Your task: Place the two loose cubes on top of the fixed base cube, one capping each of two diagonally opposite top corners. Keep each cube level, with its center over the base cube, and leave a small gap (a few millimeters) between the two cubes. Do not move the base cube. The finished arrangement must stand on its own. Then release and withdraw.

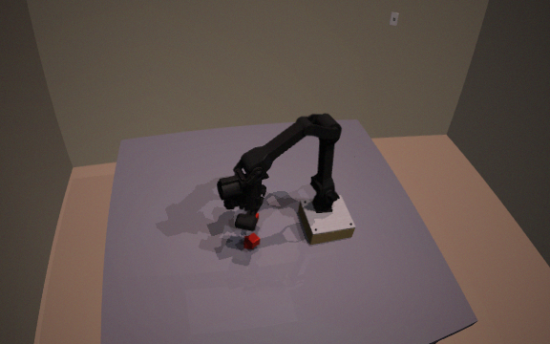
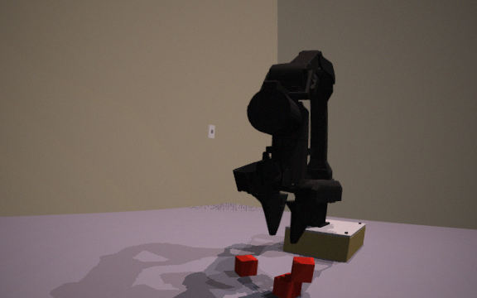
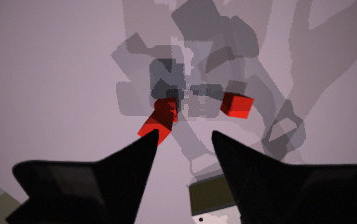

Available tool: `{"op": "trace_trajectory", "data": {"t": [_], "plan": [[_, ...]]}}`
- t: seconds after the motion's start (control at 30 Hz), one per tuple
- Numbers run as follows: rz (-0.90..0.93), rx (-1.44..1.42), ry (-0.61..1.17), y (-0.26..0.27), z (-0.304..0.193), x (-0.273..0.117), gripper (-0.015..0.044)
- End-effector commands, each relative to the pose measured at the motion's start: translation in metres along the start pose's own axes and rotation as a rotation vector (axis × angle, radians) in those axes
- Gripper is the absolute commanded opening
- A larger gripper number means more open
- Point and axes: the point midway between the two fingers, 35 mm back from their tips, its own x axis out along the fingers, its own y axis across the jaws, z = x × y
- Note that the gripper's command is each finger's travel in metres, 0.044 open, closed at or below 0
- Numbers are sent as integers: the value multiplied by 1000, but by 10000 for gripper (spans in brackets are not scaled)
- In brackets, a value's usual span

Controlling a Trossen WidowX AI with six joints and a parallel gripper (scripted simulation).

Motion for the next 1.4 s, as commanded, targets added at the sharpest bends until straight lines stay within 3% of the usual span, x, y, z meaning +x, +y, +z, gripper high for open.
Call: {"op": "trace_trajectory", "data": {"t": [0.0, 0.93, 1.17, 1.37], "plan": [[-3, -171, 2, -12, 3, -4, 265], [-3, -1427, 8, -89, 11, -30, 265], [-3, -1456, 8, -90, 11, -30, 265], [-3, -1456, 8, -90, 12, 19, 265]]}}
